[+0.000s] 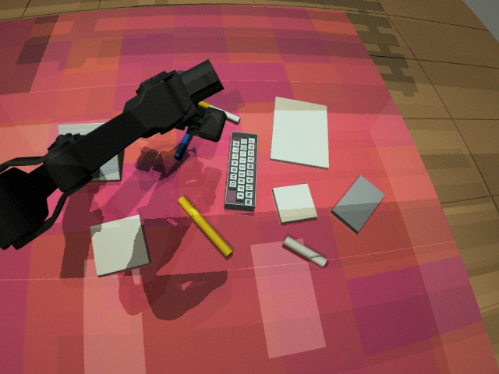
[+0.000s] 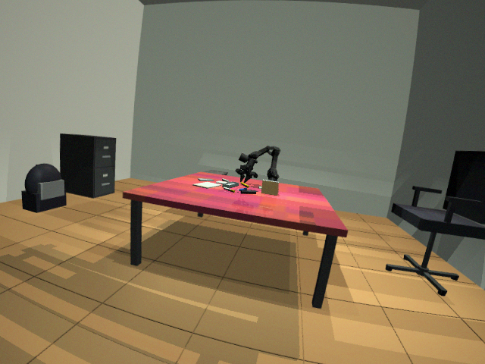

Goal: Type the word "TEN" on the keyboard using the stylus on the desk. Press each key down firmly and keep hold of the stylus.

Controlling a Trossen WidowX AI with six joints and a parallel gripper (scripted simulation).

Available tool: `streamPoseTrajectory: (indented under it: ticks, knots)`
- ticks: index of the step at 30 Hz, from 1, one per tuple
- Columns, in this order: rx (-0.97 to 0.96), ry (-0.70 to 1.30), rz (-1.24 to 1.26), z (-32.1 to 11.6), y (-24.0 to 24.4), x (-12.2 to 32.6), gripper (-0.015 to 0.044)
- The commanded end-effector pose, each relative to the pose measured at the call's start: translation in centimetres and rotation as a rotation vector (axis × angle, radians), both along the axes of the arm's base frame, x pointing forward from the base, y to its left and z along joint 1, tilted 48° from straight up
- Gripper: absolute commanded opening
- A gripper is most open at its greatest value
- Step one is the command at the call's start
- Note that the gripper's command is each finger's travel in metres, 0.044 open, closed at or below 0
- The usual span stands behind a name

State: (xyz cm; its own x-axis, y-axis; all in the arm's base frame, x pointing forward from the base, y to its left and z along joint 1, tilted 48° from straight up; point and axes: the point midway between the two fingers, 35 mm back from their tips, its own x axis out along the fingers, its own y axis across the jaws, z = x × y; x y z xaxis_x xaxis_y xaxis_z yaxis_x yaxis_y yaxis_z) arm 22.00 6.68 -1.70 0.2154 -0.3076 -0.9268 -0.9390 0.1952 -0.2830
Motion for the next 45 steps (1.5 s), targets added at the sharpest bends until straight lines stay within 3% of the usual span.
streamPoseTrajectory:
  ticks: [1, 45]
  knots:
    - [-0.002, 0.012, 0.003, -0.3, -0.3, -0.3, 0.015]
    - [-0.003, 0.011, 0.003, -1.8, -1.8, -0.2, 0.015]
